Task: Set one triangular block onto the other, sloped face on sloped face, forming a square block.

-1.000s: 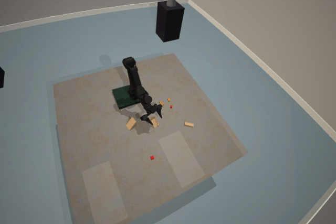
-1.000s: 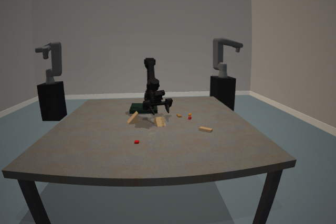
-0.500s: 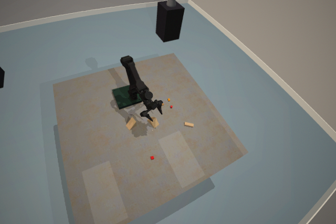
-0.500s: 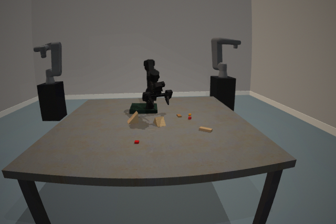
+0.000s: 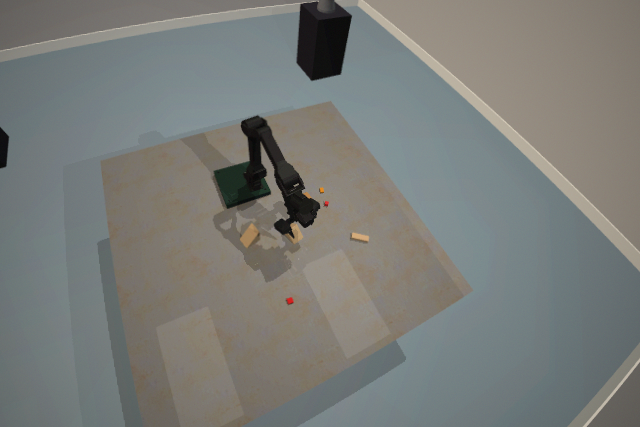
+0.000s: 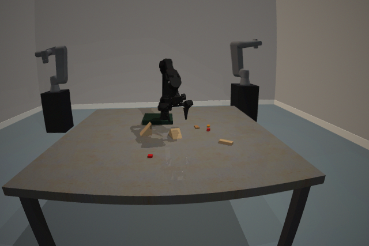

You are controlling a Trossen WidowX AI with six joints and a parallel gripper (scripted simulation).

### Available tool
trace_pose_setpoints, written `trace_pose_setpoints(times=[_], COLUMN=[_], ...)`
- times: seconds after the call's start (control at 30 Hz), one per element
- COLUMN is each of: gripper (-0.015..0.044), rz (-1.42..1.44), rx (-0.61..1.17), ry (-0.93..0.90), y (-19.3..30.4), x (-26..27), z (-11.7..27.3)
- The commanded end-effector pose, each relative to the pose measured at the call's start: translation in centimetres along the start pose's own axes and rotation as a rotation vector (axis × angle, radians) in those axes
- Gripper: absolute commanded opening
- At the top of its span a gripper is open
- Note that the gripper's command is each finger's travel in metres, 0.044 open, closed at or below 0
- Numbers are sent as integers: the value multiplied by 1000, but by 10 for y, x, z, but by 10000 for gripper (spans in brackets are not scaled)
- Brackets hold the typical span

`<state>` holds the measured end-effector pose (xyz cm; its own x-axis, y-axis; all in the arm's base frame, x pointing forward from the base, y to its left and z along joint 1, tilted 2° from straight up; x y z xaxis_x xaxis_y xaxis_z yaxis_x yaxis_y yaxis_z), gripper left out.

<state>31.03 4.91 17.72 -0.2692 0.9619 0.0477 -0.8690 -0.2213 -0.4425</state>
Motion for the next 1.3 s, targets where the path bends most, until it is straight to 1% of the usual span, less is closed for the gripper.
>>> trace_pose_setpoints(times=[0.0, 0.23, 0.3, 0.77, 1.17, 1.27], gripper=[440, 440, 440, 440, 440, 440], rz=[15, 12, 13, 13, 8, 7], rx=[322, 656, 718, 727, 800, 815], ry=[-6, -1, 1, 1, -1, -1], y=[-20, -34, -36, -36, 15, 28], x=[2, 2, 2, 2, 1, 1], z=[-14, -19, -19, -20, -83, -94])
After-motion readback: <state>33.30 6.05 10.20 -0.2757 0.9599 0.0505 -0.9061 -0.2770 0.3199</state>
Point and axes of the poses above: the point midway between the two fingers, 35 mm back from their tips, its own z axis back along the fingers, its own x axis across the jaws, y = z × x, the point moved 6 cm from there along z, back along the fingers, and after that the axes turned 2 degrees about z, right-handed, at the moved point
